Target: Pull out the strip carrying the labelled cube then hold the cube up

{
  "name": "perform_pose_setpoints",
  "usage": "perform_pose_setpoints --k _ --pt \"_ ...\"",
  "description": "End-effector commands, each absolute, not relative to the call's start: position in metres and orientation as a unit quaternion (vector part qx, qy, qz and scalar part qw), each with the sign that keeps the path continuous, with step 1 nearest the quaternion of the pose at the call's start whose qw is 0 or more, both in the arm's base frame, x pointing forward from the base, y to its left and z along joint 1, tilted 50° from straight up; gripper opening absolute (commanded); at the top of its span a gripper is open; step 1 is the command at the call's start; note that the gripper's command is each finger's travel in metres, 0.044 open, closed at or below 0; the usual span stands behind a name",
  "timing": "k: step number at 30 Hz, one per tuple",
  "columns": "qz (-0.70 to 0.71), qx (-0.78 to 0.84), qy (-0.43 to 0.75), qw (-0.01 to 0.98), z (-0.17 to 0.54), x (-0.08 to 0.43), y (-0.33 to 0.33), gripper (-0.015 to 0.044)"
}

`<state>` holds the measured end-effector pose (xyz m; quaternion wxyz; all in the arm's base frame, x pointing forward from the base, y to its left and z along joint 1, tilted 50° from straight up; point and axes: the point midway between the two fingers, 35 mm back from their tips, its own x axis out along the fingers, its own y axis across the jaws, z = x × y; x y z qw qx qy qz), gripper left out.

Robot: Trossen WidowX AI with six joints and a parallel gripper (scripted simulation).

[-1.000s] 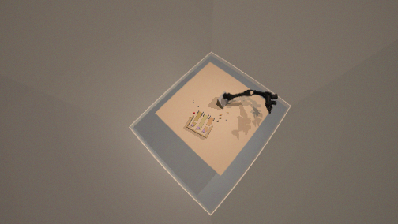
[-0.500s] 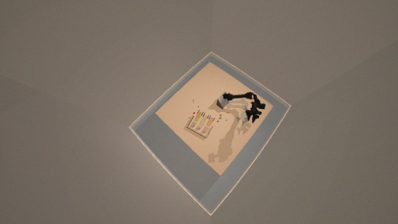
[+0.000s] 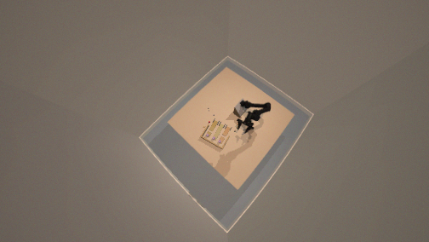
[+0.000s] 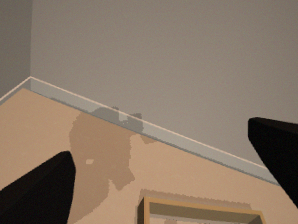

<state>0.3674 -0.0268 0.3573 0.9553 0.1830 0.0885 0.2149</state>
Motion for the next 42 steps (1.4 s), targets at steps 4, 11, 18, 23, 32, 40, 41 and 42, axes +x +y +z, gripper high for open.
perform_pose_setpoints --k 4,11,18,23,32,40,41,42 --pt "0.181 0.249 0.166 0.937 0.237 0.386 -0.050 0.0400" --pt "0.160 0.293 0.215 0.918 0.157 0.377 -0.054 0.0400" --pt "0.150 0.374 0.285 0.870 0.049 0.327 -0.038 0.0400" --pt "0.147 0.391 0.298 0.858 0.032 0.313 -0.032 0.0400" --pt "0.177 0.349 0.367 0.844 0.010 0.341 -0.026 0.0243" --pt "0.259 0.271 0.485 0.790 -0.026 0.374 -0.001 0.0033" --pt "0.271 0.261 0.499 0.781 -0.029 0.376 0.004 0.0006" --pt "0.284 0.251 0.513 0.770 -0.033 0.378 0.008 0.0000"
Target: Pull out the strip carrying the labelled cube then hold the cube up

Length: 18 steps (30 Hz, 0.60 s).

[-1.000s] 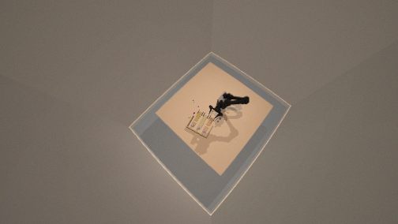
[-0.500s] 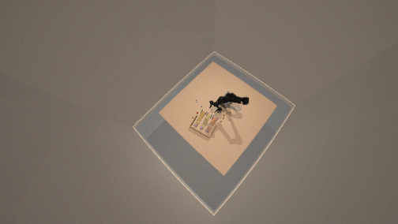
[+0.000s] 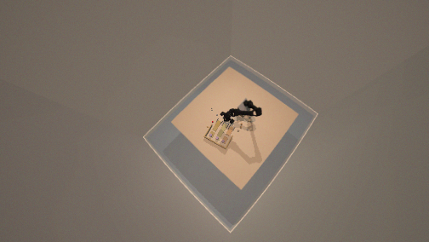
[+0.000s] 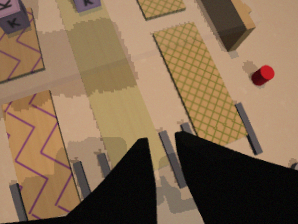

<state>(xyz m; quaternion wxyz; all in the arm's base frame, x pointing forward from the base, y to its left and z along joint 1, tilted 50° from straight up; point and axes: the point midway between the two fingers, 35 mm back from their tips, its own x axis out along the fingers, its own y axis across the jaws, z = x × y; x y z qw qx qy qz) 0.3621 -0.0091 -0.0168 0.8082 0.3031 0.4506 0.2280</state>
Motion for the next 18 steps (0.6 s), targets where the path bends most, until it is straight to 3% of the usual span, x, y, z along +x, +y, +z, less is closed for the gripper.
perform_pose_setpoints --k 1,9,18 --pt "0.297 0.242 0.526 0.760 -0.036 0.379 0.013 0.0000" --pt "0.392 0.193 0.604 0.666 -0.048 0.383 0.045 0.0000" --pt "0.399 0.191 0.609 0.659 -0.050 0.383 0.046 0.0000"
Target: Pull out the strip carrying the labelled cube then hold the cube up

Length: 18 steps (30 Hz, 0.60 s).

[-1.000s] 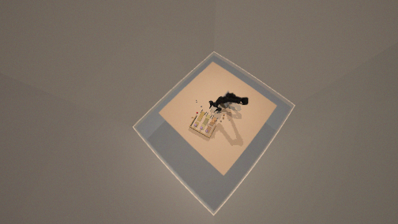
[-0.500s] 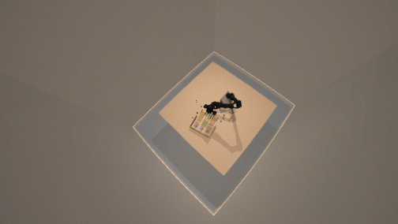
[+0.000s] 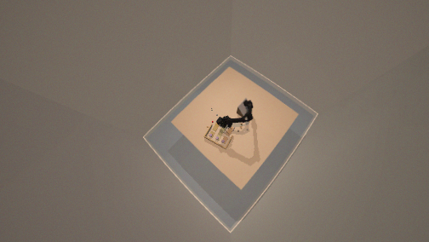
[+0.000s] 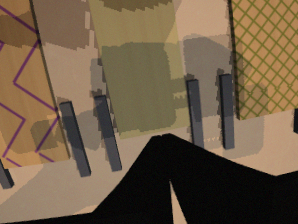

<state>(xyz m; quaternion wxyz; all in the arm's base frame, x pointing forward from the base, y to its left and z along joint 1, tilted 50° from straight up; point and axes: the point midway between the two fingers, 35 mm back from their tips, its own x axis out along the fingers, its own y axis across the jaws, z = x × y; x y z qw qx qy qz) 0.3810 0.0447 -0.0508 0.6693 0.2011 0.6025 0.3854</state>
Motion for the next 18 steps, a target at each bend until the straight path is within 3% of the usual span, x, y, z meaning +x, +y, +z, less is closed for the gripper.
perform_pose_setpoints --k 1,18 --pt "0.399 0.191 0.609 0.659 -0.050 0.383 0.046 0.0000" --pt "0.398 0.191 0.609 0.659 -0.066 0.384 0.064 0.0000"
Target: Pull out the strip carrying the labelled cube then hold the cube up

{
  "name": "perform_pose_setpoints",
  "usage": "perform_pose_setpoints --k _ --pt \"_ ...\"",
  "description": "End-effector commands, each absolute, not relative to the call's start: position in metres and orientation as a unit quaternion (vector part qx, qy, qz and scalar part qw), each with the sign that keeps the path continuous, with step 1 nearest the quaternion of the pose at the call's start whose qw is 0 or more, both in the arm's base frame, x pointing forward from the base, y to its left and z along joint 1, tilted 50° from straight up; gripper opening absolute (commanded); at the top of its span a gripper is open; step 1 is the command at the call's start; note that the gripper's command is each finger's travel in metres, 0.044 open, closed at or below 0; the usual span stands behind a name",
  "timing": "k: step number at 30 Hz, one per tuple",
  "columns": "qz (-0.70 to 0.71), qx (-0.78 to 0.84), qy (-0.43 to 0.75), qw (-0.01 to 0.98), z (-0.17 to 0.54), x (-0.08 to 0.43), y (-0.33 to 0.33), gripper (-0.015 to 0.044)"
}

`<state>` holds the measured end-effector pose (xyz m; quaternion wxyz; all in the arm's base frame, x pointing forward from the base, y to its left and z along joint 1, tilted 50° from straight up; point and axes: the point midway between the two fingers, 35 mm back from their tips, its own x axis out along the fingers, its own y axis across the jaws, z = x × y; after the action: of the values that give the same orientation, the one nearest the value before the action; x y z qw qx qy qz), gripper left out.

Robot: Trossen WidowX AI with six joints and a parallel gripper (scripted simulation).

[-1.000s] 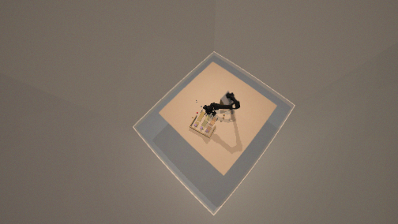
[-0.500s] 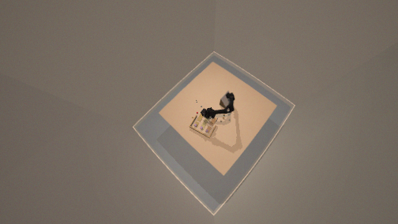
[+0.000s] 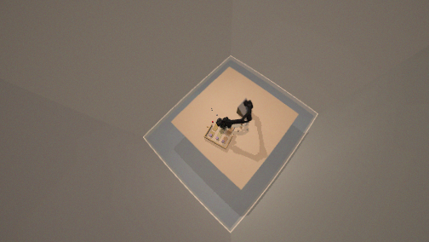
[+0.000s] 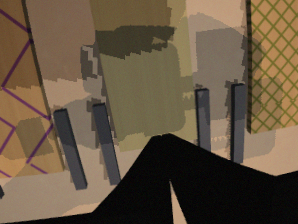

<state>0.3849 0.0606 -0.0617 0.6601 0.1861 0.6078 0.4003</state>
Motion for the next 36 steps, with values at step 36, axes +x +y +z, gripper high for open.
perform_pose_setpoints --k 36 --pt "0.400 0.192 0.608 0.658 -0.097 0.381 0.098 0.0000"
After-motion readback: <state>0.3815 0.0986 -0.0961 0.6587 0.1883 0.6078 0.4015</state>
